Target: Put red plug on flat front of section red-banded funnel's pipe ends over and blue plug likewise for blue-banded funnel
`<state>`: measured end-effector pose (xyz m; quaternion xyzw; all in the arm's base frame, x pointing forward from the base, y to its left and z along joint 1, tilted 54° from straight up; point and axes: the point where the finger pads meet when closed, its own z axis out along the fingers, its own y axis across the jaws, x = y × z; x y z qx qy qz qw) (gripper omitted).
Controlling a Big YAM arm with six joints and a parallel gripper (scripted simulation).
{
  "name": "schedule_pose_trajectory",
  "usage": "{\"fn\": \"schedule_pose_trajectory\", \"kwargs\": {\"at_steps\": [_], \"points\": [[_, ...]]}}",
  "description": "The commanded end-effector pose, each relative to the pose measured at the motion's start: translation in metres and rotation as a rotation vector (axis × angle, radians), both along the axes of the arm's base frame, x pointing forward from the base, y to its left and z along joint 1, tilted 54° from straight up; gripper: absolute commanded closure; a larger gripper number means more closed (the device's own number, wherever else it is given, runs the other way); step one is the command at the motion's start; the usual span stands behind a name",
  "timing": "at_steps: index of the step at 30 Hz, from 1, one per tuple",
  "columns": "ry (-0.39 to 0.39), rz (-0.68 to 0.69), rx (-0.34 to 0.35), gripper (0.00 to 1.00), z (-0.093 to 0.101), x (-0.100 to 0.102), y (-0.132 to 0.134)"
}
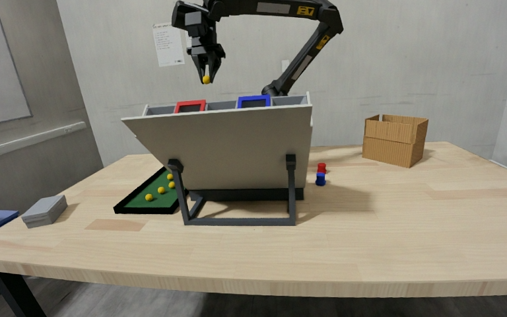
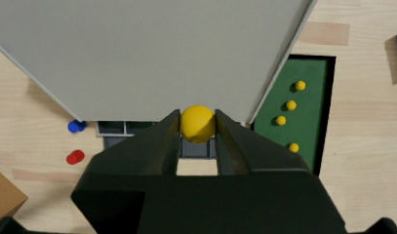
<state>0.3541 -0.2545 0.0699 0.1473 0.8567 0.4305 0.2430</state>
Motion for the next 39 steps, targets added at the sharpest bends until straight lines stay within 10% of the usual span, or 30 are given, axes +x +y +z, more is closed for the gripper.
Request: {"fn": "schedule_pose_trajectory", "kwargs": {"at_steps": [1, 14, 29, 39], "points": [[-0.016, -0.018, -0.025, 1.0, 0.013, 0.009, -0.017], [-0.017, -0.018, -0.025, 1.0, 0.014, 0.01, -0.018], [-0.014, -0.016, -0.022, 1.0, 0.022, 0.148, -0.038], [-0.016, -0.019, -0.021, 1.0, 0.024, 0.162, -0.041]]}}
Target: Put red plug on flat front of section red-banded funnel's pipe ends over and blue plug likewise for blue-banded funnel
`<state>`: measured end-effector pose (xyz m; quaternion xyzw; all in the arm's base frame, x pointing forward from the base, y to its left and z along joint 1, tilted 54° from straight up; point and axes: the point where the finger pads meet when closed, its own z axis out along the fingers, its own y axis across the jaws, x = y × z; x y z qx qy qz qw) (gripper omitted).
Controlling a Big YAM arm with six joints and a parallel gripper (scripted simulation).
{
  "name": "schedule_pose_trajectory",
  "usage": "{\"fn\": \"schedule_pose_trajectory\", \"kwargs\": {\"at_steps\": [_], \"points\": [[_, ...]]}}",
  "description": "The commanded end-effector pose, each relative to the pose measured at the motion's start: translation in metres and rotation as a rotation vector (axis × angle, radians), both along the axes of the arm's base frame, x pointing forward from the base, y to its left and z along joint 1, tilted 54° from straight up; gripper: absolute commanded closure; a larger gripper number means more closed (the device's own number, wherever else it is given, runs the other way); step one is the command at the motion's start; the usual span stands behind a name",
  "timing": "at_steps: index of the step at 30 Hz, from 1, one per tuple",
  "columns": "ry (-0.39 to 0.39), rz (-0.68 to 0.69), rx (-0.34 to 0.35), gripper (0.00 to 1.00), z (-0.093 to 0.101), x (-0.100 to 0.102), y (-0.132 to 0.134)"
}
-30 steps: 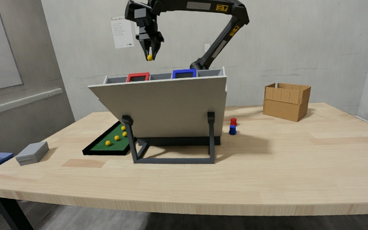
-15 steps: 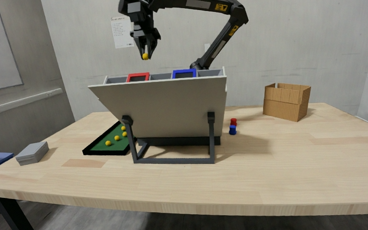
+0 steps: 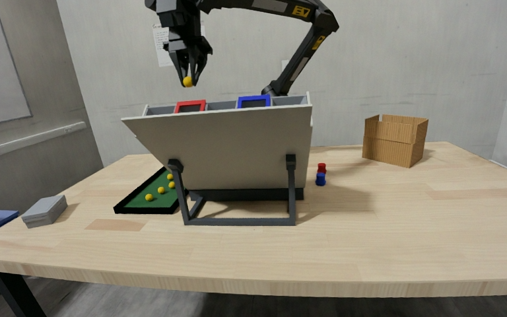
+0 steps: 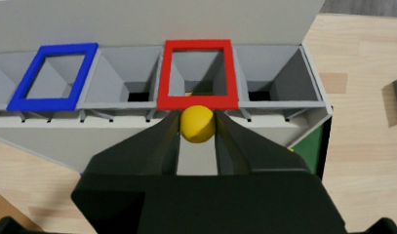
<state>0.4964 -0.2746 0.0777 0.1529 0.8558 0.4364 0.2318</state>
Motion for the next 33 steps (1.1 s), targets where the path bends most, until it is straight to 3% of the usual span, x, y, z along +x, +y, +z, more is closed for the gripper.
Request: {"fn": "schedule_pose_trajectory", "kwargs": {"at_steps": [1, 7, 33], "points": [[-0.038, -0.021, -0.038, 1.0, 0.016, 0.022, -0.022], [-0.04, -0.023, -0.038, 1.0, 0.018, 0.032, -0.024], [-0.029, -0.025, -0.028, 1.0, 0.018, 0.033, -0.025]]}}
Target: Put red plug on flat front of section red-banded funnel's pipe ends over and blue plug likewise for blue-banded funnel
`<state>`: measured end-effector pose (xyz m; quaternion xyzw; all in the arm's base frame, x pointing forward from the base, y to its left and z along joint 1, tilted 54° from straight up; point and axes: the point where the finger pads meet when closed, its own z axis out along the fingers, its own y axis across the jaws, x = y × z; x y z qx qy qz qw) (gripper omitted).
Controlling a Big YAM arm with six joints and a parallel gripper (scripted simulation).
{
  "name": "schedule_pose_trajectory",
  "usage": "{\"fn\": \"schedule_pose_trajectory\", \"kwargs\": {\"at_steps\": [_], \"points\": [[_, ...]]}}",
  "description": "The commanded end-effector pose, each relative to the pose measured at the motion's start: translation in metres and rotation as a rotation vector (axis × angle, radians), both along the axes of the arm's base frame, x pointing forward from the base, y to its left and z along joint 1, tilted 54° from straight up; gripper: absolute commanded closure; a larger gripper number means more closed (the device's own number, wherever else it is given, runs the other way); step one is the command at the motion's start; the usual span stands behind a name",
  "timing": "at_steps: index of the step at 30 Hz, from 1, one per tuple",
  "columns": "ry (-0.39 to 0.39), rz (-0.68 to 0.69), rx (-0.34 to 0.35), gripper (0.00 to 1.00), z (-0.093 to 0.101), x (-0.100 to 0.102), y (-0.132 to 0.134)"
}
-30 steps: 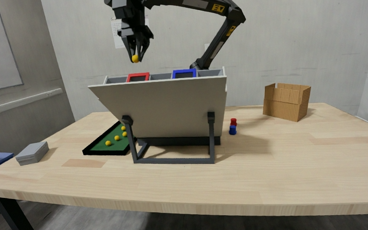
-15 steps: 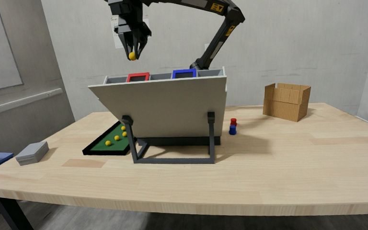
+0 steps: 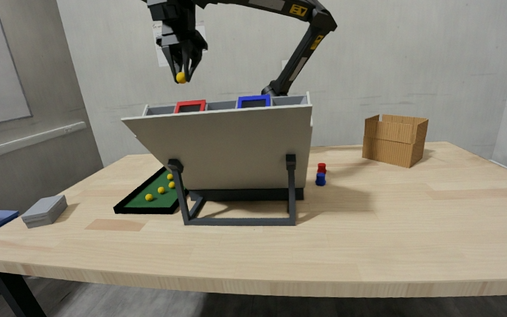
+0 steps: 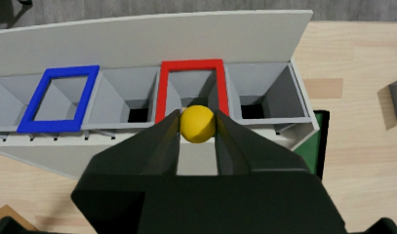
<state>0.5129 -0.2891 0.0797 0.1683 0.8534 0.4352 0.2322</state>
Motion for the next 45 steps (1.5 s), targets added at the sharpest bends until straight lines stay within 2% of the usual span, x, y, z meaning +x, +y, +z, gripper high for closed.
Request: {"fn": "schedule_pose_trajectory", "kwargs": {"at_steps": [1, 27, 45], "points": [[-0.043, 0.003, -0.037, 1.0, 0.0164, 0.0161, -0.0102], [-0.055, 0.004, -0.048, 1.0, 0.0158, 0.0167, -0.0098], [-0.028, -0.01, -0.026, 1.0, 0.0168, 0.0174, -0.0097]]}}
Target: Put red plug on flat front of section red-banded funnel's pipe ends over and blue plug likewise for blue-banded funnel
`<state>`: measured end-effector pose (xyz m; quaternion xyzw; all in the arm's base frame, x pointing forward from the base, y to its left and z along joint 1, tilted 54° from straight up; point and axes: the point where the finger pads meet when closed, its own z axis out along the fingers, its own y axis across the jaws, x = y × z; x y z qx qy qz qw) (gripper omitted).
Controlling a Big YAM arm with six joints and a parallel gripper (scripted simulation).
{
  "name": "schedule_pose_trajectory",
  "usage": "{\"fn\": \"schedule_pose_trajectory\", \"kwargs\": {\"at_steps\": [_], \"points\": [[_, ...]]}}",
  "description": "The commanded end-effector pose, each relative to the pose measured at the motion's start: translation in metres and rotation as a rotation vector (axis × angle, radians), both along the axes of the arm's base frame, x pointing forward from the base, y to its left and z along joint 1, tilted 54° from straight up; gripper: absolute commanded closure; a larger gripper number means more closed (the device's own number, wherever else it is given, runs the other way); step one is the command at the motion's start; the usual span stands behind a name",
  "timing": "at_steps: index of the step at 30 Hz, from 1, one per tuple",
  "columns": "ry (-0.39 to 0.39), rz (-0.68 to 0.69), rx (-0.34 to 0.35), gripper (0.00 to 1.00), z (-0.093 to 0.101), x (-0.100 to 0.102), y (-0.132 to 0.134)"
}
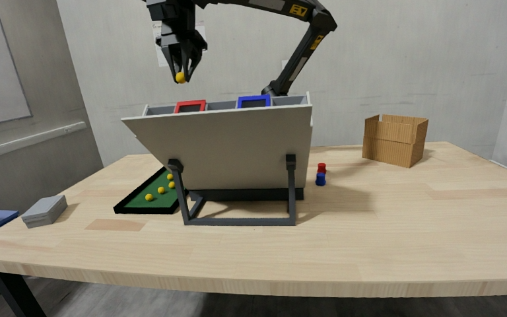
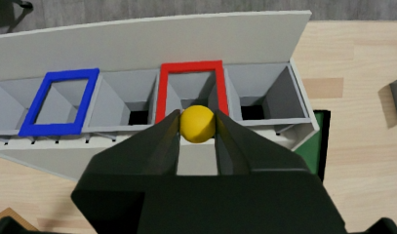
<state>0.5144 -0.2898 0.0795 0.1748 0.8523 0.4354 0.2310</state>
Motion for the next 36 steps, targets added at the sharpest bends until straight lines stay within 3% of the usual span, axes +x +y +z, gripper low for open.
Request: {"fn": "schedule_pose_trajectory", "kwargs": {"at_steps": [1, 31, 36], "points": [[-0.037, 0.002, -0.032, 1.0, 0.017, 0.016, -0.009], [-0.061, 0.015, -0.052, 1.0, 0.026, 0.031, -0.011], [-0.061, 0.015, -0.052, 1.0, 0.02, 0.028, -0.006]]}}
